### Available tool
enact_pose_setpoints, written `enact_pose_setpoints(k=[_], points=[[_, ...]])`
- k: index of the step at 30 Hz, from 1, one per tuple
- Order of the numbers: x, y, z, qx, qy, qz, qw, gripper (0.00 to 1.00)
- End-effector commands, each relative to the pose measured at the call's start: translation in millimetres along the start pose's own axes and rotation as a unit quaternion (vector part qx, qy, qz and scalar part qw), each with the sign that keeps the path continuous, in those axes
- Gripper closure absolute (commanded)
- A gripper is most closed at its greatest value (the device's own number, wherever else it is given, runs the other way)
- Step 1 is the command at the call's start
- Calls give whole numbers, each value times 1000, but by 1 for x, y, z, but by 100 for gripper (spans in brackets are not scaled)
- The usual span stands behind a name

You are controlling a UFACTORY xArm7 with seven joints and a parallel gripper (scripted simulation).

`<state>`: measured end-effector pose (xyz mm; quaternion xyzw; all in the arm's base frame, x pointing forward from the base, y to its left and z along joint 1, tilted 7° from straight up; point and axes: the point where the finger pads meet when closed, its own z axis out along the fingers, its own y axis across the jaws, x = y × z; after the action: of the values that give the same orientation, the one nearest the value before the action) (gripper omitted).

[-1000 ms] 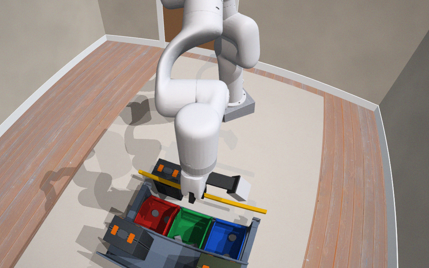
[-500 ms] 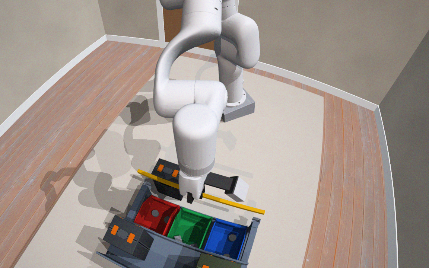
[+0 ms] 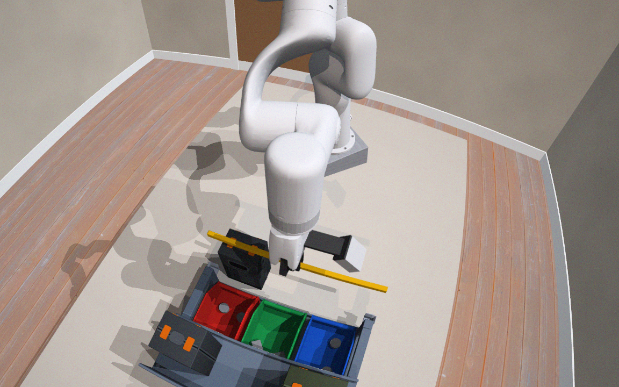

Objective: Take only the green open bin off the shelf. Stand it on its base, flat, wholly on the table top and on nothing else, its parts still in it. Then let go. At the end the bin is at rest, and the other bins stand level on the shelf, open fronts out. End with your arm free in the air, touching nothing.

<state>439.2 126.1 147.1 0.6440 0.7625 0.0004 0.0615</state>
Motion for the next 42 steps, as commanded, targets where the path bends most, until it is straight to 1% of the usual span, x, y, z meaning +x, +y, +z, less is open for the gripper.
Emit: enact_pose_setpoints(k=[1,8,13,25,30,42], points=[[0,-1,-3,-5,3,0,1000,100],[0,-1,-3,-5,3,0,1000,100],[0,-40,-3,-5,3,0,1000,100],[0,-40,-3,-5,3,0,1000,100],[0,-80,-2,-5,3,0,1000,100],[0,-80,-2,-5,3,0,1000,100]])
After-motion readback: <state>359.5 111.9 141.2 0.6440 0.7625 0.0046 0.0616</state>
